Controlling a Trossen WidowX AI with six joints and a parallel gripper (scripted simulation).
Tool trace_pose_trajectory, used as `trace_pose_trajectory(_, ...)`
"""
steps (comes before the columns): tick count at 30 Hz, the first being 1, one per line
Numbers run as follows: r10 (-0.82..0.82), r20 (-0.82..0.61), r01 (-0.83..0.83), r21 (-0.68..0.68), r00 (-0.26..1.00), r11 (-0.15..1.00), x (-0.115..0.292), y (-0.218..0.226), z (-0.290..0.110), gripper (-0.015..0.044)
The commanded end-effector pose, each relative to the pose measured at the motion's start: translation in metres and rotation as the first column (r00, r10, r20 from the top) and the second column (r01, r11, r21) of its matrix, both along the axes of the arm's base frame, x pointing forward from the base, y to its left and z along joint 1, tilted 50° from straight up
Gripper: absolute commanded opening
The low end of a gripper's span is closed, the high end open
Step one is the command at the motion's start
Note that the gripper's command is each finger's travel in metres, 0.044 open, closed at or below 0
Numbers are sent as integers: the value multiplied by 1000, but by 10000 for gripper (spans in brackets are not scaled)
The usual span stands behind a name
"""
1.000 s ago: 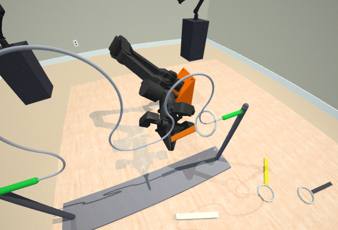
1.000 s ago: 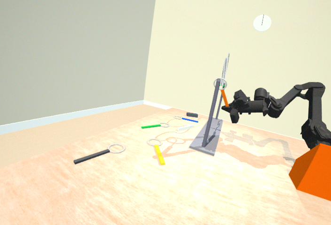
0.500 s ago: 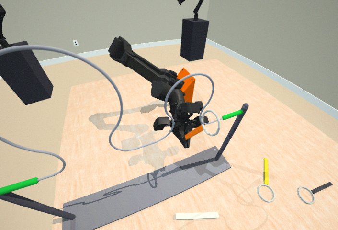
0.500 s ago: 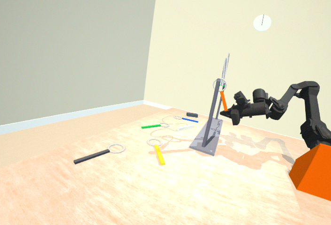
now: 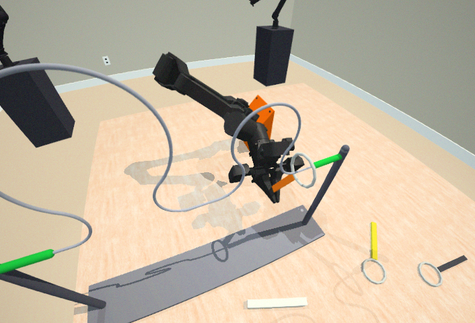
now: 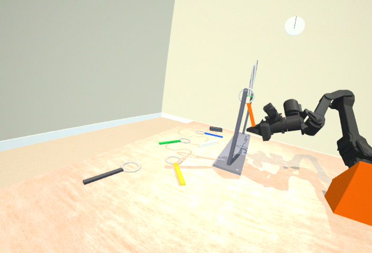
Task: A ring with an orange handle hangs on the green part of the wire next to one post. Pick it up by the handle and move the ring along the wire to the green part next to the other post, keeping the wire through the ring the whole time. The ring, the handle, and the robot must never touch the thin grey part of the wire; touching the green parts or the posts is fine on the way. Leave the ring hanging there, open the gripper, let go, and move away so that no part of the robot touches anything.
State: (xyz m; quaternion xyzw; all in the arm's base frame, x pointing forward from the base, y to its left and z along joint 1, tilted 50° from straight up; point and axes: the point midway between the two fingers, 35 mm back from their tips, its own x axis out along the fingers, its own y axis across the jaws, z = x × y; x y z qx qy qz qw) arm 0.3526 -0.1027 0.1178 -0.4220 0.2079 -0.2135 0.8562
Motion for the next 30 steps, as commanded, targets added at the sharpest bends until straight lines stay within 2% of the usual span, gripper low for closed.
trace_pose_trajectory(1,-3,6,3,19,1000,1000,0,4,-5,-150)
trace_pose_trajectory(30,-1,10,0,34,1000,999,3,24,-29,-150)
